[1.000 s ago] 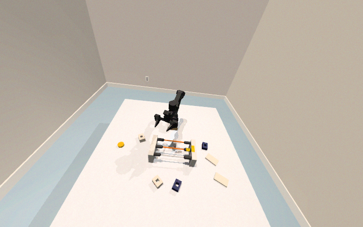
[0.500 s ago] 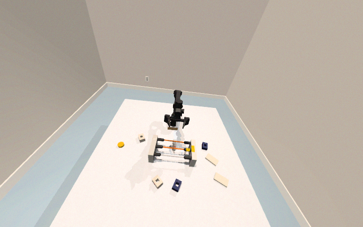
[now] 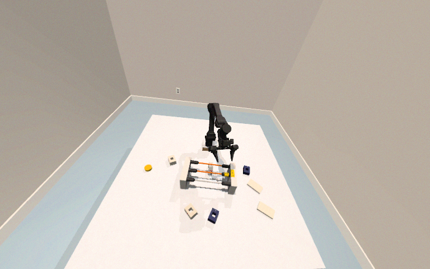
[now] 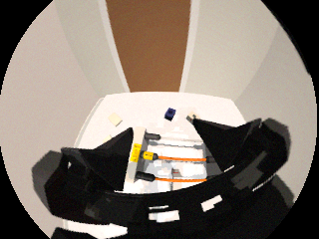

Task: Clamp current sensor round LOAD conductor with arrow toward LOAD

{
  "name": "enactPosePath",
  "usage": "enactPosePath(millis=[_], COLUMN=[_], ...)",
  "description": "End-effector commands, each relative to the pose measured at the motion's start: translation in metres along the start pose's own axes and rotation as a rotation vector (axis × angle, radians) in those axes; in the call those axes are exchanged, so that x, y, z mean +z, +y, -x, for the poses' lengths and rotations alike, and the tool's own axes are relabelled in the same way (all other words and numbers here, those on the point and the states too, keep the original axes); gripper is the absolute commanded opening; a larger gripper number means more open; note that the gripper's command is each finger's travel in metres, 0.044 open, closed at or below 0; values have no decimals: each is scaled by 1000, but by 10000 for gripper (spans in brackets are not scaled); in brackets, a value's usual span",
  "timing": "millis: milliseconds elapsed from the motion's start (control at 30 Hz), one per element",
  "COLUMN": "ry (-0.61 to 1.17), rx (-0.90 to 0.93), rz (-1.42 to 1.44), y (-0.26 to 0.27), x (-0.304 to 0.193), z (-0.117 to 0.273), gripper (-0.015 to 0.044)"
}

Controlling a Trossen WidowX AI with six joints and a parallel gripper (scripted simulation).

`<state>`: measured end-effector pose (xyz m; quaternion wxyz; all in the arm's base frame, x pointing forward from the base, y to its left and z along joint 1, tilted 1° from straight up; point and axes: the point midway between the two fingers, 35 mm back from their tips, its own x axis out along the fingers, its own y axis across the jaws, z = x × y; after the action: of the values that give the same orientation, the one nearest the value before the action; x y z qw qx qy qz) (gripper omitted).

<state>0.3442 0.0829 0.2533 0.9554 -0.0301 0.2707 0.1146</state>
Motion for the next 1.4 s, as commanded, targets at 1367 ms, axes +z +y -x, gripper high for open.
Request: enactPosePath(millis=[1367], ry=[697], rx=[-29], rz=[-71], y=[-7], x=[-146], z=[15], gripper=[293])
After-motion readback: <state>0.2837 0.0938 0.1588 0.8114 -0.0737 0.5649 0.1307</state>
